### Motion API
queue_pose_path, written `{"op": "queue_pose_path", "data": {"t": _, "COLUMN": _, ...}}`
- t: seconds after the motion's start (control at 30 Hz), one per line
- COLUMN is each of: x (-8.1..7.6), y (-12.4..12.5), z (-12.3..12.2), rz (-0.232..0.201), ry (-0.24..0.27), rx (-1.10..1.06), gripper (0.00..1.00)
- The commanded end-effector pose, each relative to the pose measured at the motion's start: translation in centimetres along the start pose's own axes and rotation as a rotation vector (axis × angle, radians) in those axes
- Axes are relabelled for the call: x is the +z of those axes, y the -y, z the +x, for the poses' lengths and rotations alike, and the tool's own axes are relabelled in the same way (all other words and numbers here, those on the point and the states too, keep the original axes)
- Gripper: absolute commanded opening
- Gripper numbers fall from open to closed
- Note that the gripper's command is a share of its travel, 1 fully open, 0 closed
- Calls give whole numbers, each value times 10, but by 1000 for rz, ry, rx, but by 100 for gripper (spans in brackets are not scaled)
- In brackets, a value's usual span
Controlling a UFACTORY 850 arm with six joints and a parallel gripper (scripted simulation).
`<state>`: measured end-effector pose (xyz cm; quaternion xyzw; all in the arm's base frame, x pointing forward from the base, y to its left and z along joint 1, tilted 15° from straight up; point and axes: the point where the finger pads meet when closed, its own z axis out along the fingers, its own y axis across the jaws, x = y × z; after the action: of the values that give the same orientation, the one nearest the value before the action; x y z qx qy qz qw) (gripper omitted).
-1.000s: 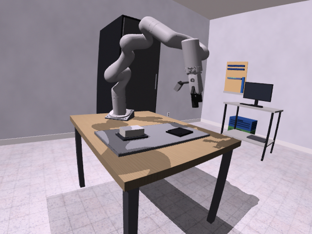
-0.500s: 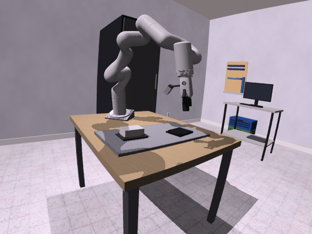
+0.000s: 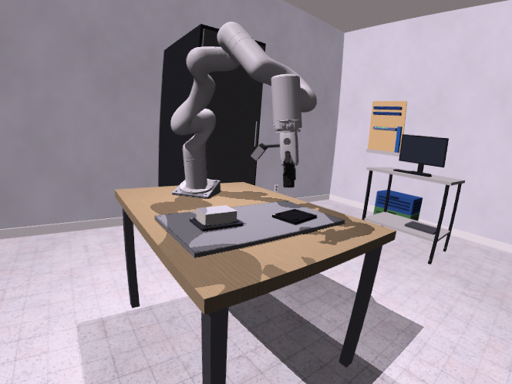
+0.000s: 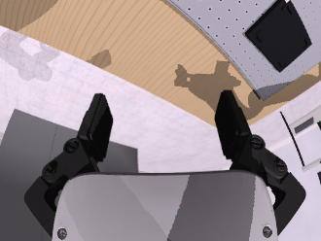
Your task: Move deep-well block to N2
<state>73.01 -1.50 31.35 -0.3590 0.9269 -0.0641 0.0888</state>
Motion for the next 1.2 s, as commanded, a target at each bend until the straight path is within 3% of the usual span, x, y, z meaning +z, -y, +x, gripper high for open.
{"op": "queue_pose_path", "data": {"t": 0.0, "x": 3, "y": 2, "z": 16, "rz": 18, "ry": -15, "rx": -69, "gripper": 100}}
{"op": "queue_pose_path", "data": {"t": 1.17, "x": 32, "y": -13, "z": 153, "rz": 54, "ry": -101, "rx": -433, "gripper": 100}}
